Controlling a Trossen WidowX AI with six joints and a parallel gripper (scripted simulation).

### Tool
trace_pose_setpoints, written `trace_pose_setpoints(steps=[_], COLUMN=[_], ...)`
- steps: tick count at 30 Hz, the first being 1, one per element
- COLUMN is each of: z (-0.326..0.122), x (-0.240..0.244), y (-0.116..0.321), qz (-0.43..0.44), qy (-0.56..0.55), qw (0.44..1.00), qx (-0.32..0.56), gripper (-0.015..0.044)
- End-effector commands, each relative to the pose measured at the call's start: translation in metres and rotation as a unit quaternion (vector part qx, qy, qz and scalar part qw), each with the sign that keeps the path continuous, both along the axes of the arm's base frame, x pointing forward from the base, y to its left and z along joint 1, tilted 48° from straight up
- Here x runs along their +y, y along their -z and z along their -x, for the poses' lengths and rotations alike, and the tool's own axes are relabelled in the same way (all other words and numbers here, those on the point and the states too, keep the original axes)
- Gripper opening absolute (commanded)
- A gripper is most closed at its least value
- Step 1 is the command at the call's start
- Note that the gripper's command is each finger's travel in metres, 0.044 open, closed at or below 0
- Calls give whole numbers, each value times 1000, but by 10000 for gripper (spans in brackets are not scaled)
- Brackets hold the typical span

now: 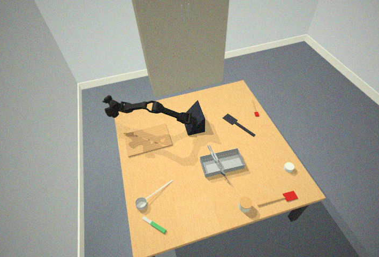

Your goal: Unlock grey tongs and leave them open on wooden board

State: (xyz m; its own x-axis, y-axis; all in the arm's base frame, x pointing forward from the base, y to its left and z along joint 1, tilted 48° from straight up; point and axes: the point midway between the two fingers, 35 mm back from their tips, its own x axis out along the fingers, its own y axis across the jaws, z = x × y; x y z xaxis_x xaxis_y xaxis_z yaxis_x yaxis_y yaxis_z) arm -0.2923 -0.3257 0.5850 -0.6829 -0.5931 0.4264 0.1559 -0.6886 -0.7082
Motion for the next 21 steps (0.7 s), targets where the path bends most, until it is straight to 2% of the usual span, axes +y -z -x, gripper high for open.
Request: trace_pose_setpoints(steps=[1,2,9,21], z=[-1,-3,-37,-162], x=[-2,-4,-38,-118], y=[1,1,15,58], qz=[0,1,6,-3], qy=[-3,-8,-74,-259], qw=[1000,1000,996,952], qx=[-1,-3,-43,-166], gripper=[426,440,440,440])
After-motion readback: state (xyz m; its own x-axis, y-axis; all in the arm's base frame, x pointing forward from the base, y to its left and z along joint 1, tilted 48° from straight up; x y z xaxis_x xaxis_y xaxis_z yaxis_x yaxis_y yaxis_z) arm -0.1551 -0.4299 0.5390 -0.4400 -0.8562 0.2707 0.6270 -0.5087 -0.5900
